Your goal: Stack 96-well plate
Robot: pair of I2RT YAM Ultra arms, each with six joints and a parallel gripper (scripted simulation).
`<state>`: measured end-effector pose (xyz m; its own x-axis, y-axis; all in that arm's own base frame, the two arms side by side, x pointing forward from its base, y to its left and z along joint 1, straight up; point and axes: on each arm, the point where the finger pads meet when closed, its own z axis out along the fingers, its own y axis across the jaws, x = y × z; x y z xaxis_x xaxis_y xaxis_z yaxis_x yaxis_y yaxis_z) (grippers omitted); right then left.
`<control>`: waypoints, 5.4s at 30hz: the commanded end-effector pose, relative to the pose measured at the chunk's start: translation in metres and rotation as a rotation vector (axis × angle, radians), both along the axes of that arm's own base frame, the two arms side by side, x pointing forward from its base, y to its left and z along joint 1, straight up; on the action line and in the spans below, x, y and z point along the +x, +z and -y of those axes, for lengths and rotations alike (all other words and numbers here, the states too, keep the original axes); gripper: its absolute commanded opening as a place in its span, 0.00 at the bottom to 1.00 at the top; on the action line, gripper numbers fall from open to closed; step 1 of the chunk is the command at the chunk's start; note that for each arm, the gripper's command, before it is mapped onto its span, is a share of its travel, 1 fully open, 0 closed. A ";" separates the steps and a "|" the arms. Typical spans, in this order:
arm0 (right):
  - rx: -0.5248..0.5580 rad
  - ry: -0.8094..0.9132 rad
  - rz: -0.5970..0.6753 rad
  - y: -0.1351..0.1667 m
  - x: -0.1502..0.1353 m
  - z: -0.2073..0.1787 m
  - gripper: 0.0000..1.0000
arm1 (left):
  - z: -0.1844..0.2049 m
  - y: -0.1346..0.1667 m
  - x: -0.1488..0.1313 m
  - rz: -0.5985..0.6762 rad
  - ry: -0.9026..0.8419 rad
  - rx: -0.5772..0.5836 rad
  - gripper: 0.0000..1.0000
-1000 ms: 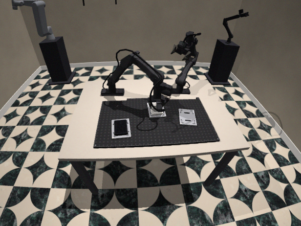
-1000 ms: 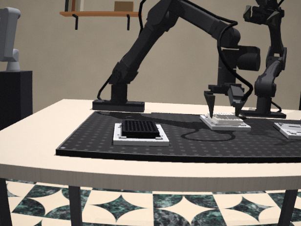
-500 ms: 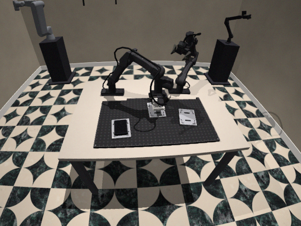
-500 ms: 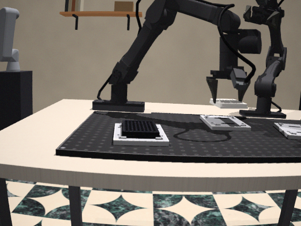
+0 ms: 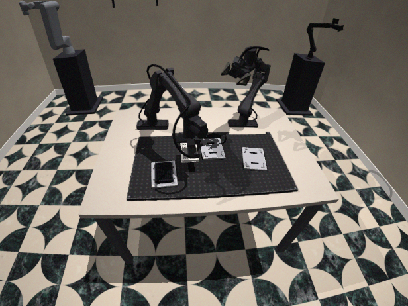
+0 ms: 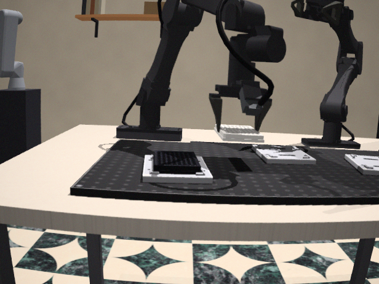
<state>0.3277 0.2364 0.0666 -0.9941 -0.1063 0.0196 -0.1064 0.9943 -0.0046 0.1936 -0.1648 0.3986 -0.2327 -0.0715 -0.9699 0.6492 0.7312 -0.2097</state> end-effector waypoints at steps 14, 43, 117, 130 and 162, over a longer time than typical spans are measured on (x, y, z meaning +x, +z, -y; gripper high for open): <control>0.015 0.036 0.006 0.017 0.089 0.124 0.79 | 0.130 -0.087 0.083 0.106 -0.051 -0.122 1.00; 0.018 0.025 0.022 -0.007 0.091 0.121 0.79 | 0.135 -0.105 0.084 0.081 -0.056 -0.093 1.00; 0.011 0.019 0.014 -0.054 0.093 0.129 0.79 | 0.135 -0.105 0.084 0.081 -0.056 -0.093 1.00; 0.020 0.023 0.044 -0.033 0.099 0.124 1.00 | 0.135 -0.105 0.084 0.081 -0.056 -0.093 1.00; 0.013 0.022 0.016 0.047 0.098 0.129 1.00 | 0.135 -0.105 0.084 0.081 -0.056 -0.093 1.00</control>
